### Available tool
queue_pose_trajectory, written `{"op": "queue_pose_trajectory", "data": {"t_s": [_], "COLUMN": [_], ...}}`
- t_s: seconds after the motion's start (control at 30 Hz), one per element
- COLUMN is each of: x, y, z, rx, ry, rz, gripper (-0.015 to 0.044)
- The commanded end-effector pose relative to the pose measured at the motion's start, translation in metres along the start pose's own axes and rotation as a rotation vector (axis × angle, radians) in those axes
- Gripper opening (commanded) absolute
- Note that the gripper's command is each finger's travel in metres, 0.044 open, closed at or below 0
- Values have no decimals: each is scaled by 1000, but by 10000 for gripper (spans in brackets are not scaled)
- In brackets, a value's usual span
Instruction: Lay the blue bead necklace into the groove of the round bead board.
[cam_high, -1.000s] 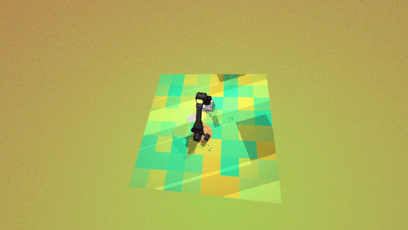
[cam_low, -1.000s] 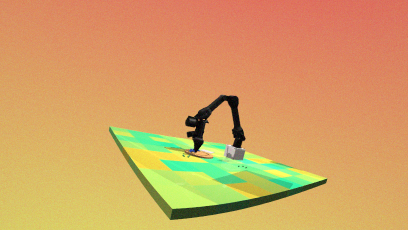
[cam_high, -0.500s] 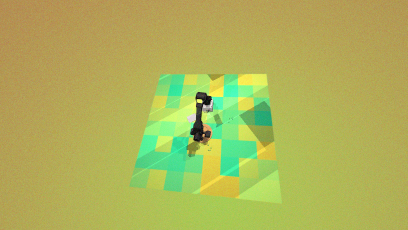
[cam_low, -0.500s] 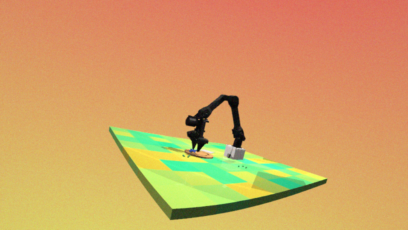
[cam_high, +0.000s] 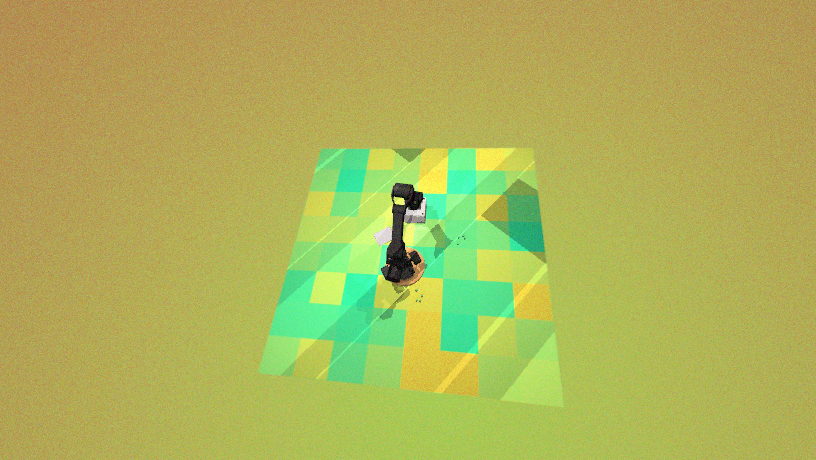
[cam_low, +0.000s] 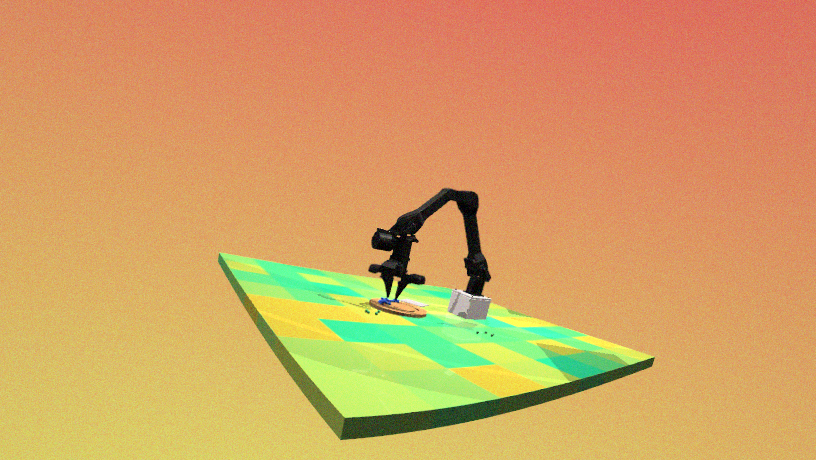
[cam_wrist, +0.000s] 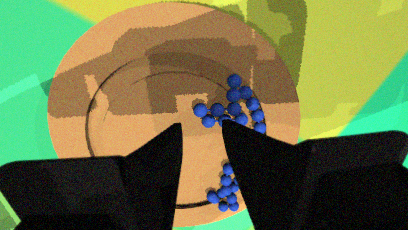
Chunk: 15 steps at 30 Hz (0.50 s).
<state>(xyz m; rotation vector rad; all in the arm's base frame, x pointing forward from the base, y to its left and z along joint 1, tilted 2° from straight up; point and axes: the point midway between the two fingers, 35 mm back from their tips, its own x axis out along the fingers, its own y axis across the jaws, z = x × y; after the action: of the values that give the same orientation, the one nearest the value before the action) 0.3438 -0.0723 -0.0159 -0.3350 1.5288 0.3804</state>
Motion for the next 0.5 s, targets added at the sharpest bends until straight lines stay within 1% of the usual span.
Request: {"op": "queue_pose_trajectory", "data": {"t_s": [0.0, 0.07, 0.47], "x": [-20, -20, -20], "y": [0, 0, 0], "z": [5, 5, 5], "rx": [-851, -890, -890], "ry": [-9, -9, -9], "rz": [-13, -13, -13], "gripper": [120, 120, 120]}}
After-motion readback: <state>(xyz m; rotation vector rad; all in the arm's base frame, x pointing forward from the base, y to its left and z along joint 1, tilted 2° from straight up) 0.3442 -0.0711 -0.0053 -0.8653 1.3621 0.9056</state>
